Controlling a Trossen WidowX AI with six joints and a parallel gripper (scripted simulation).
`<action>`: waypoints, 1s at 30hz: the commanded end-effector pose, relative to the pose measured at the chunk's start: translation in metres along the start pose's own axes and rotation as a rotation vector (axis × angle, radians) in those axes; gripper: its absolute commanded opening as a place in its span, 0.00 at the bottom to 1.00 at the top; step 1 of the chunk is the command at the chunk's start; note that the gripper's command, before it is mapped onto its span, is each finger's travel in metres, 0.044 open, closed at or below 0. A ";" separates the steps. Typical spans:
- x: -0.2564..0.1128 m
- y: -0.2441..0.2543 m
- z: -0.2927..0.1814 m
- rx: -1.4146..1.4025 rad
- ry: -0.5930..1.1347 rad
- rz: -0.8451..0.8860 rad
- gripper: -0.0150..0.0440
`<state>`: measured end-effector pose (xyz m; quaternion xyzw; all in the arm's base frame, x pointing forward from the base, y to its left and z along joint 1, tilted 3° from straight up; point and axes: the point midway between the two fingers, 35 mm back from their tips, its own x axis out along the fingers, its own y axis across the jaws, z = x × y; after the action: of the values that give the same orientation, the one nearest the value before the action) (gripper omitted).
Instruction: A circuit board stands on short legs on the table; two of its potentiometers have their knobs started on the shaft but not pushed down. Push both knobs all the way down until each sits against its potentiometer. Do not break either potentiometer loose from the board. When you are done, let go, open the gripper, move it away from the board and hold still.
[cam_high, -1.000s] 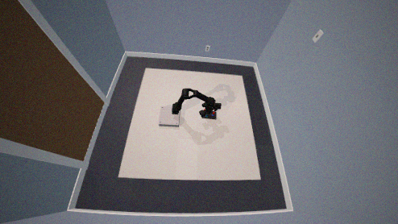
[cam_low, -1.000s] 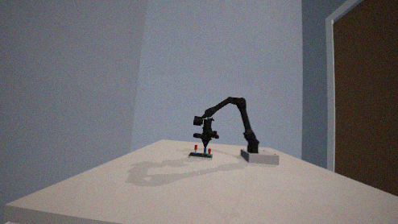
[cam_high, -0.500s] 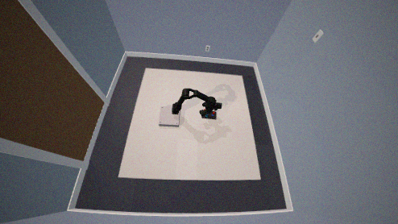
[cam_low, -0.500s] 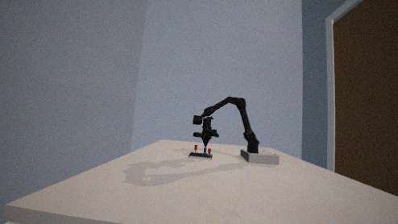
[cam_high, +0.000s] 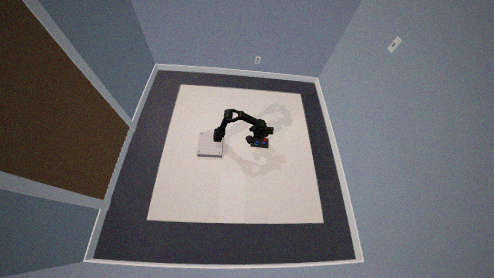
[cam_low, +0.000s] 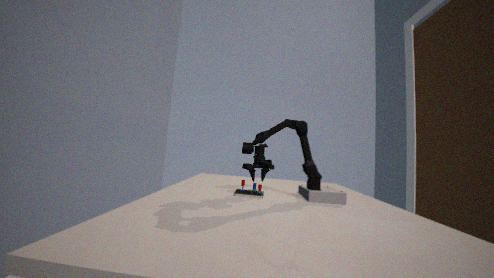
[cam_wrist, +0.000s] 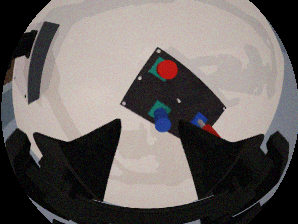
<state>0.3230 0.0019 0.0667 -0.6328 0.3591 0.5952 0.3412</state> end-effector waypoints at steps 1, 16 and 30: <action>-0.013 0.027 0.021 0.009 0.000 -0.002 0.88; -0.021 0.075 0.063 -0.009 -0.001 -0.003 1.00; -0.021 0.075 0.063 -0.009 -0.001 -0.003 1.00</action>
<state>0.2263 0.0182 0.0836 -0.6357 0.3537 0.5967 0.3388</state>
